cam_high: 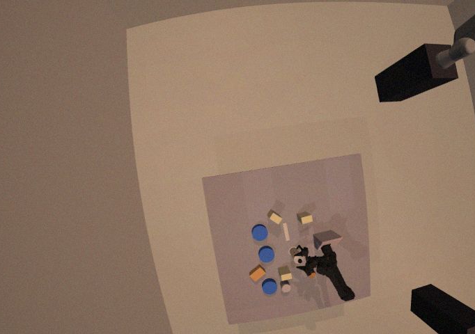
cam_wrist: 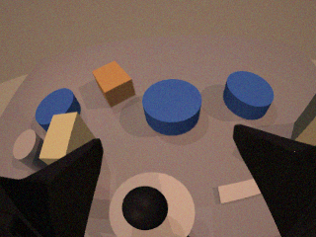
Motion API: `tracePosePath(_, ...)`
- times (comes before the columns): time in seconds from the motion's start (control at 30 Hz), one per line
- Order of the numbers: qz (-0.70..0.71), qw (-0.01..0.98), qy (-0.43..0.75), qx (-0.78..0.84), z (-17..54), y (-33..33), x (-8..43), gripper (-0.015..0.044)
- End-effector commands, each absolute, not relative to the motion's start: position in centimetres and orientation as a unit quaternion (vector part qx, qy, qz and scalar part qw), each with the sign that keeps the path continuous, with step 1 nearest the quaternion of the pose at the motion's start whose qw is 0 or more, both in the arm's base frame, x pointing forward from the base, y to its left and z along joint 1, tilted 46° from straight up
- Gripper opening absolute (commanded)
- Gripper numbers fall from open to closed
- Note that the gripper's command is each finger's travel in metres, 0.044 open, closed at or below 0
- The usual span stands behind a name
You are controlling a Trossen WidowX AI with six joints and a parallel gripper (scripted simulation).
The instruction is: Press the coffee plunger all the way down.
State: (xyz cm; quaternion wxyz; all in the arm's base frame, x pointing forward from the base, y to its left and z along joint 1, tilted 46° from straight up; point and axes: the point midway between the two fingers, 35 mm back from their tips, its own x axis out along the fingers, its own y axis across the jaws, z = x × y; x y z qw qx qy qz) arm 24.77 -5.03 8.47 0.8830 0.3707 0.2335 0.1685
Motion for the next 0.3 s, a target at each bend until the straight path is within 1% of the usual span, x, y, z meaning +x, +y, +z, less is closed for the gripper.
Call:
tracePosePath(0.0,0.167,0.886,0.238,0.361,8.8,-6.0,24.6,0.044)
tracePosePath(0.27,0.191,0.887,0.238,0.346,12.0,-8.0,22.3,0.044)
